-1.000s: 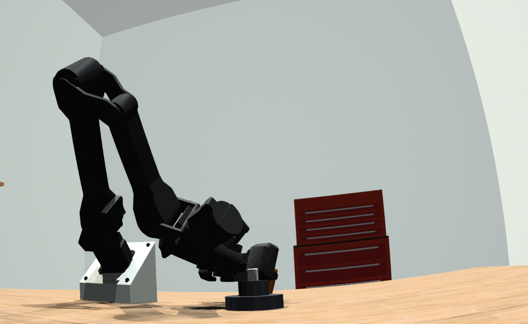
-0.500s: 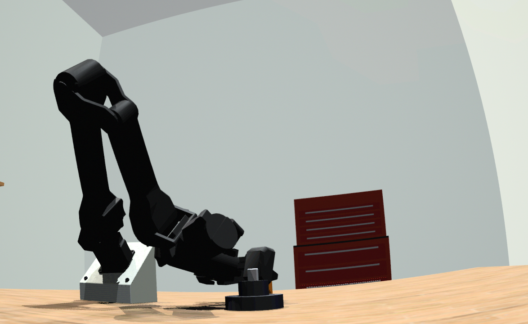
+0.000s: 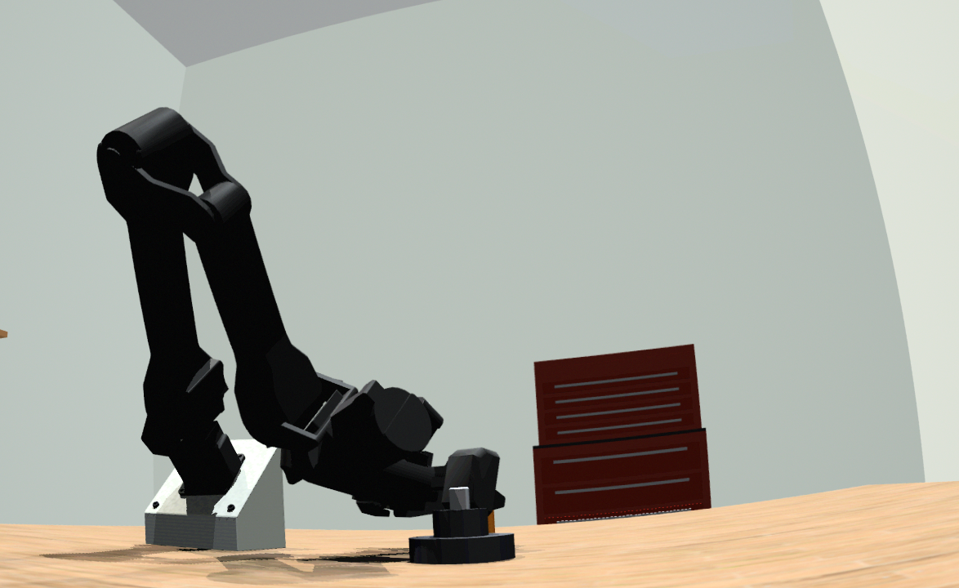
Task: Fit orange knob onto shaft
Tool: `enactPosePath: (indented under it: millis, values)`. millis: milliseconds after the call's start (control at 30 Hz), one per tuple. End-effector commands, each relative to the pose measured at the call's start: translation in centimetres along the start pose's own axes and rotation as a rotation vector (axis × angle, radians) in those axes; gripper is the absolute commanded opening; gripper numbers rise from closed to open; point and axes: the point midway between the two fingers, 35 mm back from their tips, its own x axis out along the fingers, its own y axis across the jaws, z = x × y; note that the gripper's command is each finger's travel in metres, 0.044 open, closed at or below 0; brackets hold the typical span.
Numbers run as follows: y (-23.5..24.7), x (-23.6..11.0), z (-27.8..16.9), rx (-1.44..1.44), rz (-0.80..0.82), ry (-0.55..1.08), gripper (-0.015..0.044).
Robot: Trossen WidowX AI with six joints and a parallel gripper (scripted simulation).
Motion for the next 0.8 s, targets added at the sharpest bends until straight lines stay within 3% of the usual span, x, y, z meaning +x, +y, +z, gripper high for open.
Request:
enactPosePath:
  millis: [0, 100, 333, 567, 767]
  values:
    - [0.0, 0.0, 0.0, 0.000, -0.001, 0.000, 0.0260]
    - [0.0, 0.0, 0.0, 0.000, -0.001, 0.000, 0.0260]
    - [0.0, 0.0, 0.0, 0.000, -0.001, 0.000, 0.0440]
    - [-0.1, -0.1, 0.5, -0.001, 0.000, 0.001, 0.0440]
    - [-0.3, -1.2, 5.8, -0.002, 0.002, 0.002, 0.0440]
